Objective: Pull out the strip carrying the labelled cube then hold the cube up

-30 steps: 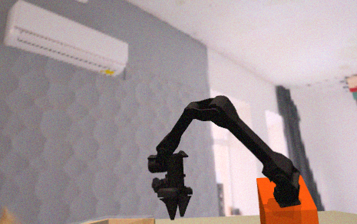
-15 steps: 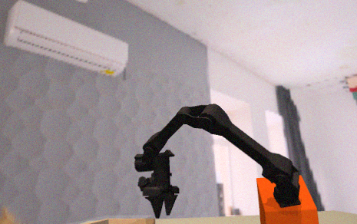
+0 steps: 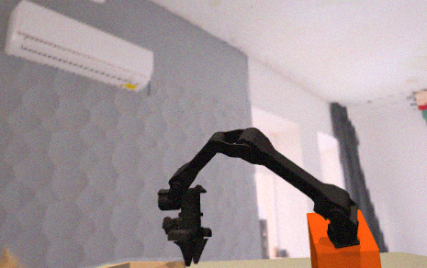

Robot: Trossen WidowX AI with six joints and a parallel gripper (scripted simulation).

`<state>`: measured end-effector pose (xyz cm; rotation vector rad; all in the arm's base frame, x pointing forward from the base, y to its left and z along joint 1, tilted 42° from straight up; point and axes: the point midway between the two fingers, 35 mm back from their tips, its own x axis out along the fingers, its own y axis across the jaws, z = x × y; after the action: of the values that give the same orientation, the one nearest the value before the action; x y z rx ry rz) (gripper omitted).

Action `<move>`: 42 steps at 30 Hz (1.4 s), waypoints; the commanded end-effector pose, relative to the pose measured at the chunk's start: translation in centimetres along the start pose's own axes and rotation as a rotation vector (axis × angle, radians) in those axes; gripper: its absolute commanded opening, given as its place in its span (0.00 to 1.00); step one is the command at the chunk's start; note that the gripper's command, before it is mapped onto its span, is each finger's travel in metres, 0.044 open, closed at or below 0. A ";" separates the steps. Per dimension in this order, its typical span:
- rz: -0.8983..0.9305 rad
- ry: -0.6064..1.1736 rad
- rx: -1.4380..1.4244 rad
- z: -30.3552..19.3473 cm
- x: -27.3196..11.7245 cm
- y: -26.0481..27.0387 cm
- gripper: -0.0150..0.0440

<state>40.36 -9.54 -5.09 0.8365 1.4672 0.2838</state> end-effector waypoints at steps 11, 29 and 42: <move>0.009 0.005 0.010 -0.2 2.5 0.1 0.68; 0.003 0.003 0.001 -0.2 3.6 0.1 0.49; 0.003 0.004 0.004 -1.5 2.5 -0.1 0.25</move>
<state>40.21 -7.08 -7.50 0.8400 1.4714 0.2888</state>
